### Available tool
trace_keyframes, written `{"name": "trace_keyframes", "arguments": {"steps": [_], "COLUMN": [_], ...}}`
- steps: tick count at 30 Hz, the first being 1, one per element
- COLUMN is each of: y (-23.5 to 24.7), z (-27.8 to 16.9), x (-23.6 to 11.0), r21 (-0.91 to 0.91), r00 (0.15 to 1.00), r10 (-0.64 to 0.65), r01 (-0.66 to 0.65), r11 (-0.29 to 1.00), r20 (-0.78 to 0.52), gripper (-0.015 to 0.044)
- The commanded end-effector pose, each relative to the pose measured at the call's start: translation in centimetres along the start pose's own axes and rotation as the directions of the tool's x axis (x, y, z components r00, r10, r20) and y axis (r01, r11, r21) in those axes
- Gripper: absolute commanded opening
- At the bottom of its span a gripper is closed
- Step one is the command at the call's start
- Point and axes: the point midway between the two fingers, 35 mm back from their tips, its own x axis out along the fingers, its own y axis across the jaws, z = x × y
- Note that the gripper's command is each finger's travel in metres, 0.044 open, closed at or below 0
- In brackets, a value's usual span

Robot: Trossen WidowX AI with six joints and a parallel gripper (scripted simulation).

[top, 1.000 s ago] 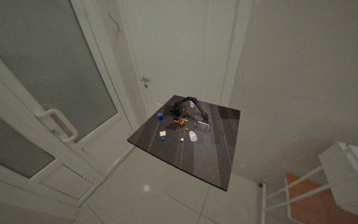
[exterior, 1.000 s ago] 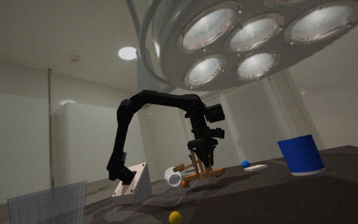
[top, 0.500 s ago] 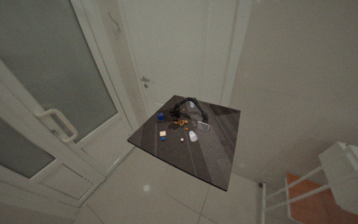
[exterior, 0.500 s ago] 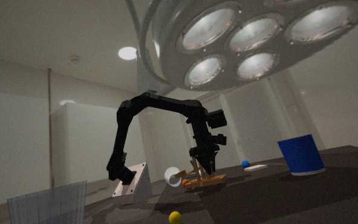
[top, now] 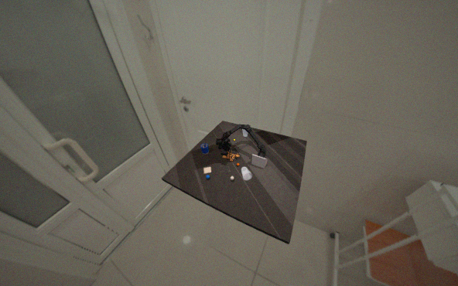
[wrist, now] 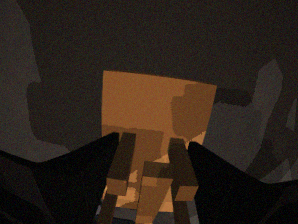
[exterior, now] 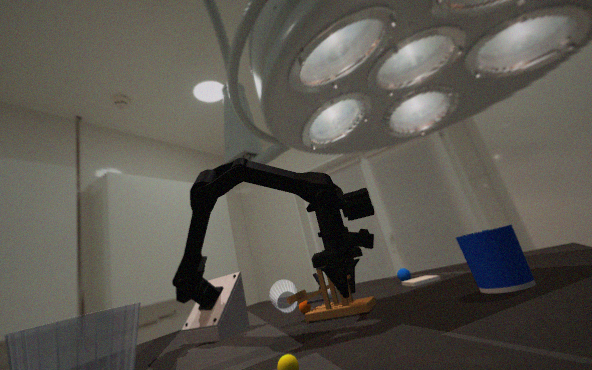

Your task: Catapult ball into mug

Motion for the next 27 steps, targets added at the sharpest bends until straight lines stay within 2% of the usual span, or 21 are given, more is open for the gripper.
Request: {"name": "trace_keyframes", "arguments": {"steps": [1,11,14,18,20,22,23,27], "y": [0.0,0.0,0.1,0.2,0.2,0.1,0.2,0.2], "z": [0.0,0.0,0.3,0.2,0.0,-0.1,0.4,0.4], "x": [-0.1,-0.1,-2.1,-8.1,-9.9,-10.1,-8.2,-8.4], "r21": [0.000,0.000,-0.001,-0.003,-0.003,-0.003,-0.004,-0.004], "r00": [1.000,1.000,1.000,1.000,1.000,1.000,1.000,1.000], "r10": [0.000,0.000,0.003,0.006,0.005,0.004,0.004,0.005], "r01": [0.000,0.000,-0.003,-0.006,-0.004,-0.004,-0.004,-0.005], "r11": [1.000,1.000,1.000,1.000,1.000,1.000,1.000,1.000], "r20": [0.002,0.002,0.003,0.003,0.002,0.002,0.014,0.015], "gripper": [0.0105,0.0367,0.0440,0.0440,0.0440,0.0440,0.0440,0.0440]}}
